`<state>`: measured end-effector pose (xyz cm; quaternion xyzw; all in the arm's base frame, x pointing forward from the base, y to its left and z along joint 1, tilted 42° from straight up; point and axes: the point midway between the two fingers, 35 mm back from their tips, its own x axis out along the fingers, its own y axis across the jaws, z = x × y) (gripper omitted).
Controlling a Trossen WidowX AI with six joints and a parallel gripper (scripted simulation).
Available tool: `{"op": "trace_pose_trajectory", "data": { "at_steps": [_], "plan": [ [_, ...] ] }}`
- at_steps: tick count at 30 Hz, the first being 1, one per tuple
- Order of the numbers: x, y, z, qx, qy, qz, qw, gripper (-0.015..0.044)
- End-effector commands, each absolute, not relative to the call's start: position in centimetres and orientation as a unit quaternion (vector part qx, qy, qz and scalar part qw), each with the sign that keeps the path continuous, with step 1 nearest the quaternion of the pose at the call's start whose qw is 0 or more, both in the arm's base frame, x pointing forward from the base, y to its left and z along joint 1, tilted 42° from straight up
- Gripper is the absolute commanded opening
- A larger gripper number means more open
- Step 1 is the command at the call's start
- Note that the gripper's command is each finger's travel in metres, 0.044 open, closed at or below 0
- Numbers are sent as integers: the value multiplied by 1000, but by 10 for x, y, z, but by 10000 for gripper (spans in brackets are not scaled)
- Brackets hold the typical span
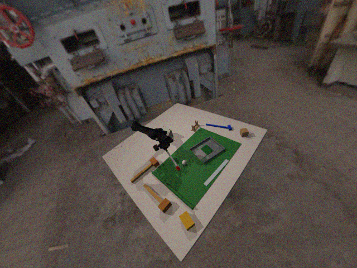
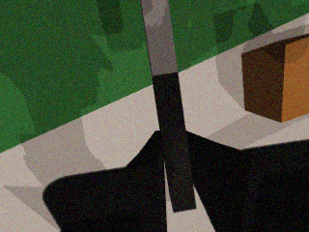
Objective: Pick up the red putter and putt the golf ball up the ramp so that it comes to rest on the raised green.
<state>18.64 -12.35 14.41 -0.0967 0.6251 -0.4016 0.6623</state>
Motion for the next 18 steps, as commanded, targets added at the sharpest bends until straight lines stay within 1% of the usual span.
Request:
{"op": "trace_pose_trajectory", "data": {
  "at_steps": [1, 11, 18],
  "plan": [
    [182, -132, 152, -97, 619, -405, 666, 0],
    [187, -126, 145, -95, 623, -402, 664, 0],
    [229, -71, 93, -91, 623, -399, 667, 0]
  ]
}}
